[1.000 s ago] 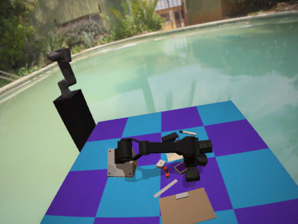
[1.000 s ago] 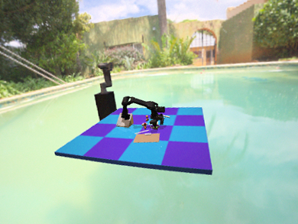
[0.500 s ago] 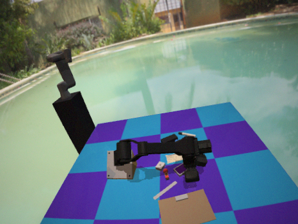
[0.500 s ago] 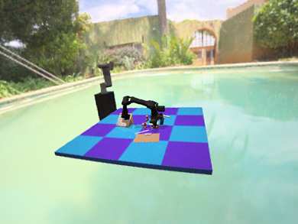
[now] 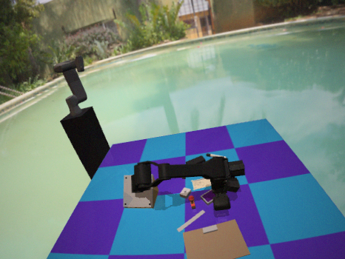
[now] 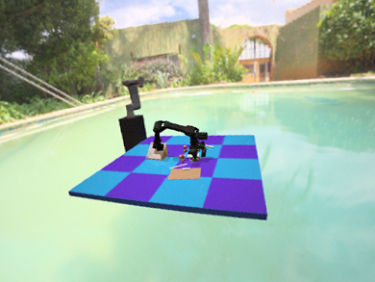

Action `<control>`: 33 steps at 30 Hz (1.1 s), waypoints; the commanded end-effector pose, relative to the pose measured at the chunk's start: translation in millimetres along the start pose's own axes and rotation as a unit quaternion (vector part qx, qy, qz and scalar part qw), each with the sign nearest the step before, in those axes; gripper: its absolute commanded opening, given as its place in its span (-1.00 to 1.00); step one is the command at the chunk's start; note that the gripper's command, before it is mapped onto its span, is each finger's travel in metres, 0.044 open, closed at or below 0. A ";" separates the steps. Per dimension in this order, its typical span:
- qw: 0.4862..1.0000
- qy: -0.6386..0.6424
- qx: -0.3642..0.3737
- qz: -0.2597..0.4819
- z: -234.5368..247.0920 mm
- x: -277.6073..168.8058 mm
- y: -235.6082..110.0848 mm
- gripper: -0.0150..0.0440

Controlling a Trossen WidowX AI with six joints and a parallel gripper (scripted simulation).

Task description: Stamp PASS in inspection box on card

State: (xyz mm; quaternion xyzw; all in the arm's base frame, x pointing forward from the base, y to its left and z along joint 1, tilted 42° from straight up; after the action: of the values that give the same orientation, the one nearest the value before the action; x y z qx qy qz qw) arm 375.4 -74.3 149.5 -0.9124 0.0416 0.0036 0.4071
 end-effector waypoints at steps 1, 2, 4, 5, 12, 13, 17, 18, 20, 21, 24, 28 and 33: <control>1.000 0.002 0.001 -0.001 -0.5 0.3 -2.5 -0.49; 1.000 0.002 0.001 -0.001 -0.5 0.3 -3.0 -0.49; 1.000 0.002 0.001 -0.001 -0.5 0.3 -3.9 -0.49; 1.000 0.002 0.001 -0.001 -0.5 0.3 -4.4 -0.49; 1.000 0.002 0.001 -0.001 -0.6 0.2 -7.9 -0.49; 1.000 0.002 0.001 -0.001 -0.6 0.2 -8.4 -0.49; 1.000 0.002 0.001 -0.001 -0.6 0.1 -10.3 -0.49; 1.000 0.002 0.001 -0.001 -0.6 0.1 -10.8 -0.49; 1.000 0.002 0.001 0.000 -0.6 0.1 -11.8 -0.49; 1.000 0.002 0.001 0.000 -0.6 0.1 -12.3 -0.49; 1.000 0.002 0.001 0.000 -0.6 0.0 -13.8 -0.49; 1.000 0.002 0.001 0.000 -0.7 -0.1 -15.7 -0.49; 1.000 0.002 0.001 0.000 -0.7 -0.2 -18.2 -0.49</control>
State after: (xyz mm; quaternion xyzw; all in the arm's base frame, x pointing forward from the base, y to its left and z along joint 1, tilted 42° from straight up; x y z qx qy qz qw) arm 376.3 -63.7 161.7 -0.9126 0.0415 0.0038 0.4067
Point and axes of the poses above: the point midway between the two fingers, 35 mm back from their tips, its own y axis out along the fingers, its own z axis across the jaws, x = y × z, the point moved 9 cm from there along -y, back along the fingers
